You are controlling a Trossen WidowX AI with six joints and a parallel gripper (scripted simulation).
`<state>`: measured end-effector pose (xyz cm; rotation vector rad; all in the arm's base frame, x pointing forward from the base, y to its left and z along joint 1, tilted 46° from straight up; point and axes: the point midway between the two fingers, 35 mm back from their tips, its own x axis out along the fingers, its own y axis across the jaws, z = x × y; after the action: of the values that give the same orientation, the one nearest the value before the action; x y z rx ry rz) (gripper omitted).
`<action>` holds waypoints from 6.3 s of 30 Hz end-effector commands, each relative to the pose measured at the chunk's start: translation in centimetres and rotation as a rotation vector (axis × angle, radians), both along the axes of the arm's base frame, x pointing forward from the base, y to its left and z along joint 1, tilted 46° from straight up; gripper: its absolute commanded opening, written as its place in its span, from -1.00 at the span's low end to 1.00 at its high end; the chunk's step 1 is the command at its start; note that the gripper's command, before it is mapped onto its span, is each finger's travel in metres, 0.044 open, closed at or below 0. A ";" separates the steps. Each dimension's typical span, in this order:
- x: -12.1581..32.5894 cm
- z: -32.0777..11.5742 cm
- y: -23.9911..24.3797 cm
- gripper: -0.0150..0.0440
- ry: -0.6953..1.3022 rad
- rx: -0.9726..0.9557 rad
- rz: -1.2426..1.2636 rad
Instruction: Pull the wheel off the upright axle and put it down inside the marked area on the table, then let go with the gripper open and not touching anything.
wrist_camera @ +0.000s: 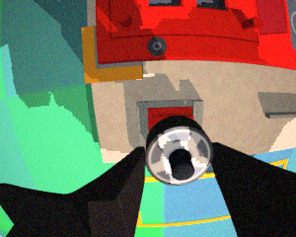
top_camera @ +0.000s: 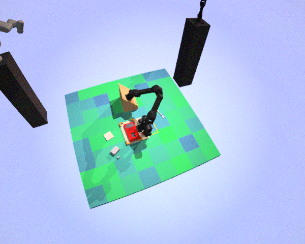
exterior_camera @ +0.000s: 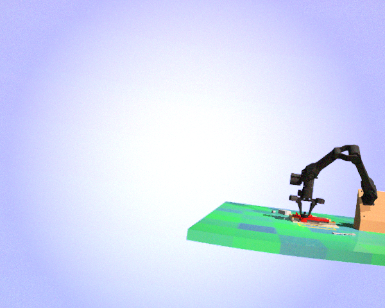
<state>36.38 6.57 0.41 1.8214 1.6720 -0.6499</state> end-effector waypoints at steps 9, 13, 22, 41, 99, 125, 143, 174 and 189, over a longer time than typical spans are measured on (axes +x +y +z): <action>0.0 0.3 -0.3 -0.49 -0.004 -0.001 0.002; 0.0 0.4 -0.4 -0.49 -0.004 0.000 0.002; 0.0 0.6 -0.6 -0.49 -0.004 0.000 0.001; -0.1 1.0 -1.1 -0.49 -0.004 0.000 -0.001; -0.3 2.3 -2.5 -0.49 -0.004 0.002 -0.008; -1.8 5.6 -3.2 -0.49 0.006 0.005 -0.011; -4.5 9.2 0.0 -0.49 0.001 0.003 -0.010; -5.5 6.8 5.8 -0.49 -0.001 0.002 -0.008; -5.4 4.2 9.0 -0.31 -0.002 0.012 0.001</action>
<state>30.98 15.59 4.54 1.8326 1.6760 -0.6400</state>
